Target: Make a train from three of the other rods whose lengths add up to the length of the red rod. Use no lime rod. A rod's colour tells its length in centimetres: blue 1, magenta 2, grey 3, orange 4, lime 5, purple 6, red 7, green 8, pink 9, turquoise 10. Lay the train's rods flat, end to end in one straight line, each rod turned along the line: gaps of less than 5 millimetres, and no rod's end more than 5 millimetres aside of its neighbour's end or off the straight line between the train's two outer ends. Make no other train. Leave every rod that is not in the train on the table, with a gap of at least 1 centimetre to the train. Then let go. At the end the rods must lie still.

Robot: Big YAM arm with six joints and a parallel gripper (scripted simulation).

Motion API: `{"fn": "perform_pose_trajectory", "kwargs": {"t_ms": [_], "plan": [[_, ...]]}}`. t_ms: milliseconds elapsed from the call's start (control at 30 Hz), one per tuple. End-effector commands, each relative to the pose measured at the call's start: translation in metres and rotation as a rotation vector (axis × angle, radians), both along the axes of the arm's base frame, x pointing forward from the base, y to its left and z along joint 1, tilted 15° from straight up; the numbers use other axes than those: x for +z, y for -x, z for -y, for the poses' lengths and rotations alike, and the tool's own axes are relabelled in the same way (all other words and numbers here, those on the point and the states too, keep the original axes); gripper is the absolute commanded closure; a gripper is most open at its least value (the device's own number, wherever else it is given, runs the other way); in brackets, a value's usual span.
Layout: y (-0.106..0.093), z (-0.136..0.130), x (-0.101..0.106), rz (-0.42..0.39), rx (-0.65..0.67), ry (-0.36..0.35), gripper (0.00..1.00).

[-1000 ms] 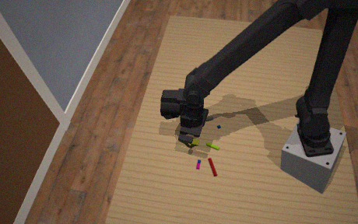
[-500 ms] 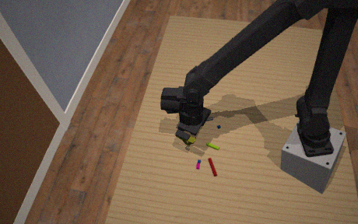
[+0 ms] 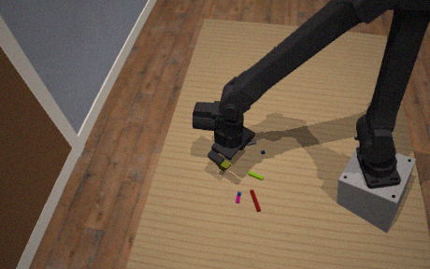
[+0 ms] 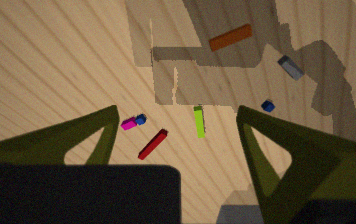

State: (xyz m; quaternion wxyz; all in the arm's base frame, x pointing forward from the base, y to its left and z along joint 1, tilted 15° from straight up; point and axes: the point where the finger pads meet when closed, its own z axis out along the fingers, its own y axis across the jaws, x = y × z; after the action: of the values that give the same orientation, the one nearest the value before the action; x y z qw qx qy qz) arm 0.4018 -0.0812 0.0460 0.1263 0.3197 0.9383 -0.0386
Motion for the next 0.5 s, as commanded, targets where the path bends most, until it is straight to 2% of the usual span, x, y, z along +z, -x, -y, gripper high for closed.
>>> {"fn": "perform_pose_trajectory", "kwargs": {"t_ms": [0,133,167,367,400,467], "plan": [[-0.021,0.014,0.013,0.054,-0.103,-0.008,0.00],[-0.020,0.012,0.012,0.052,-0.100,-0.009,0.00],[-0.022,0.019,0.013,0.073,-0.195,-0.033,0.00],[-0.022,0.018,0.013,0.071,-0.192,-0.030,0.00],[-0.023,0.024,0.014,0.090,-0.285,-0.053,0.00],[-0.023,0.024,0.014,0.090,-0.285,-0.053,0.00]]}}
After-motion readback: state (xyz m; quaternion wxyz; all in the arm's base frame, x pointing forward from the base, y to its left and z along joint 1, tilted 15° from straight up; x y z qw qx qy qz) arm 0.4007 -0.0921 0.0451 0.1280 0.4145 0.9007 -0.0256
